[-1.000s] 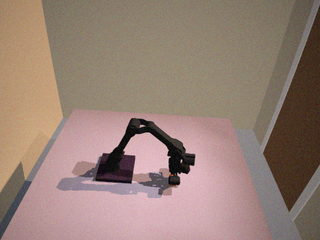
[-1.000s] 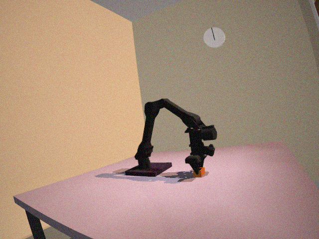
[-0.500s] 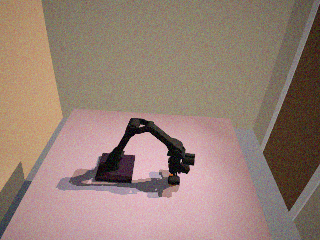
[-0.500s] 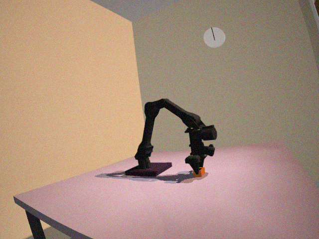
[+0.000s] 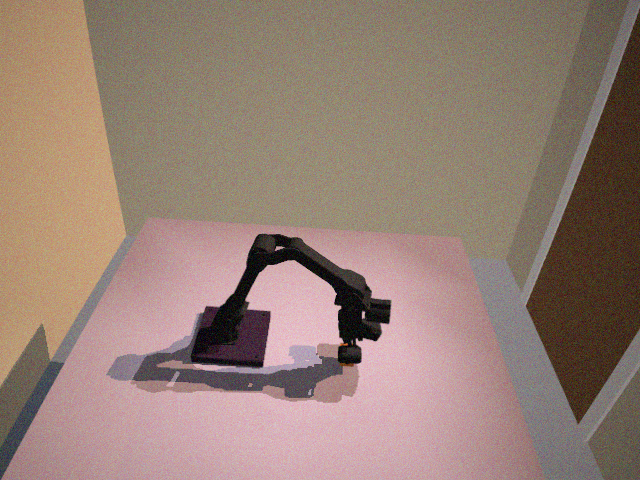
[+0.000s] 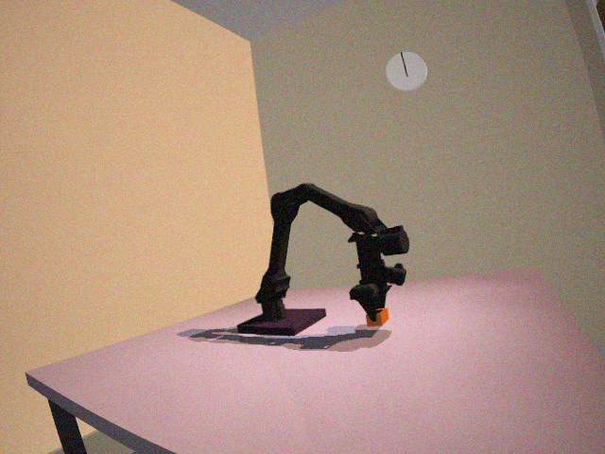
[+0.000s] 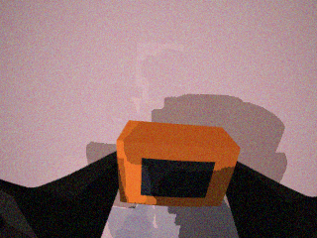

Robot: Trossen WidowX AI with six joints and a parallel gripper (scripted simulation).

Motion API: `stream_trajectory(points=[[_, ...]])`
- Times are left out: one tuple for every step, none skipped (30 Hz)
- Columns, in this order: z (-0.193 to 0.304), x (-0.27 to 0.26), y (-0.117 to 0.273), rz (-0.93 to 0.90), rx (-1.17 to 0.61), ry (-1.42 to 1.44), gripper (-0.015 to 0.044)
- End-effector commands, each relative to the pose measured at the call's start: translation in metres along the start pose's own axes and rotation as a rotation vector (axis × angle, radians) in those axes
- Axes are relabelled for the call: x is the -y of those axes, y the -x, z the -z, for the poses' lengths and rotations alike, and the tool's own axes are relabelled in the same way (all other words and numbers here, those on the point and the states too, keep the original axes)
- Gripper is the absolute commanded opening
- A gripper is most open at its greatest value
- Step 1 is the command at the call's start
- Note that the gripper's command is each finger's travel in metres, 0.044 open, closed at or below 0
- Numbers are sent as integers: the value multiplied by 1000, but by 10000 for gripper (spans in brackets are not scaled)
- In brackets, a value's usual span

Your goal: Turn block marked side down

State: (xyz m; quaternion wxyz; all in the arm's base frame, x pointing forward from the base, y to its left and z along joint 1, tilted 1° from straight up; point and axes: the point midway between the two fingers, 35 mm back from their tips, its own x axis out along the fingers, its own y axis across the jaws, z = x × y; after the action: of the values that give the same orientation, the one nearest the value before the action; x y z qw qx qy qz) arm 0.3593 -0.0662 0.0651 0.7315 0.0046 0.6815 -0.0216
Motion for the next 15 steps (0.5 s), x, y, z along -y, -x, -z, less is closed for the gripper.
stream_trajectory(points=[[0,0,-1,-4,43,2,0],[0,0,-1,-4,58,1,0],[0,0,-2,-5,74,1,0],[0,0,-2,-5,89,0,0],[0,0,-3,-6,105,0,0],[-1,0,-3,-6,120,-1,0],[-1,0,-4,-6,135,-1,0],[-1,0,-4,-7,151,-2,0],[-1,0,-5,-7,166,-2,0],[-1,0,-5,-7,182,-2,0],[-1,0,-5,-7,197,-2,0],[-1,0,-6,-7,213,-2,0],[-1,0,-6,-7,228,-3,0],[0,0,-6,-8,243,-3,0],[0,0,-6,-8,259,-3,0]])
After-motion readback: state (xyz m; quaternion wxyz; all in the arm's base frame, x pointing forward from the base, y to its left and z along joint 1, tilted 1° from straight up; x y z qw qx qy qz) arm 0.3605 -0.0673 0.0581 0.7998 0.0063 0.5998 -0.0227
